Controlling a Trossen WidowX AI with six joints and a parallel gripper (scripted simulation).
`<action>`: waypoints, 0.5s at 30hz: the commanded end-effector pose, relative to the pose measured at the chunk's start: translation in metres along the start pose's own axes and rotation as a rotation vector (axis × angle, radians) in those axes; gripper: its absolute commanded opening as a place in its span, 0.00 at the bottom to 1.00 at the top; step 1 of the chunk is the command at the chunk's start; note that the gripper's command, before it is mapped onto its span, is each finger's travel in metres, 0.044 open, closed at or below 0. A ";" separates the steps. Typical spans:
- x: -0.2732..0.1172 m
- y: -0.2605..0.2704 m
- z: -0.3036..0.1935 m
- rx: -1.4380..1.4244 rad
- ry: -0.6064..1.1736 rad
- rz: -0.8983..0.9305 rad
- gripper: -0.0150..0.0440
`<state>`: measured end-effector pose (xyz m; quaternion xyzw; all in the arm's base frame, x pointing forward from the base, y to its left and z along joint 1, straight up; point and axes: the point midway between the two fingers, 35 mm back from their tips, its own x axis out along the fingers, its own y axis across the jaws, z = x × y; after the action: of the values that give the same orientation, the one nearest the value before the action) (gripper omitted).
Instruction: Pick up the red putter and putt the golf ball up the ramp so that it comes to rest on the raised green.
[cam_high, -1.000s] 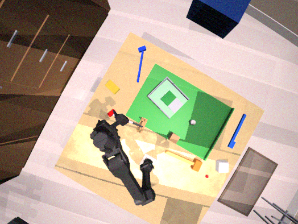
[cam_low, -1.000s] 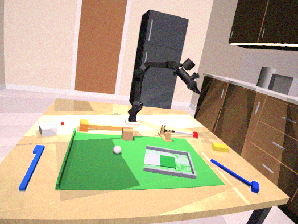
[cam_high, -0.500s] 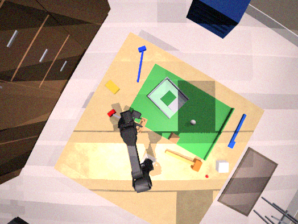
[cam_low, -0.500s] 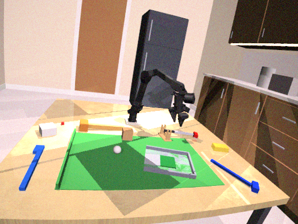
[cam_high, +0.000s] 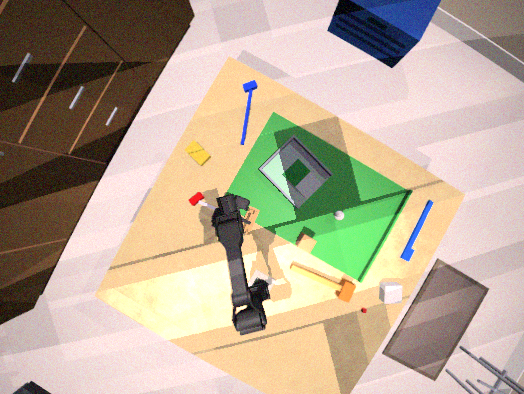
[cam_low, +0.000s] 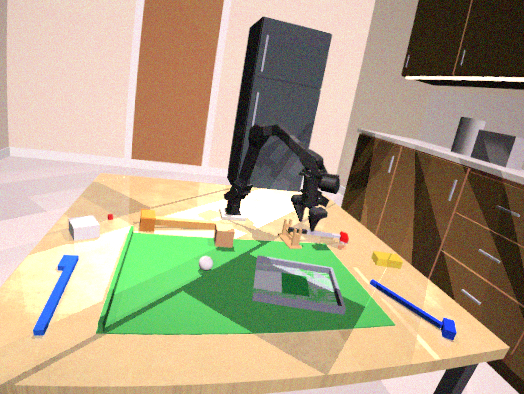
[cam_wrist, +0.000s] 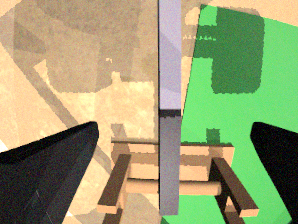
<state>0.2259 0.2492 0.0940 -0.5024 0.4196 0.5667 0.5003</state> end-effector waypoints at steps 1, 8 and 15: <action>0.007 0.002 -0.001 -0.004 0.003 0.010 1.00; 0.030 0.002 -0.004 -0.004 0.003 0.010 1.00; 0.032 0.002 -0.004 -0.004 0.003 0.010 1.00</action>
<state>0.2260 0.2504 0.0662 -0.5028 0.4202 0.5674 0.4987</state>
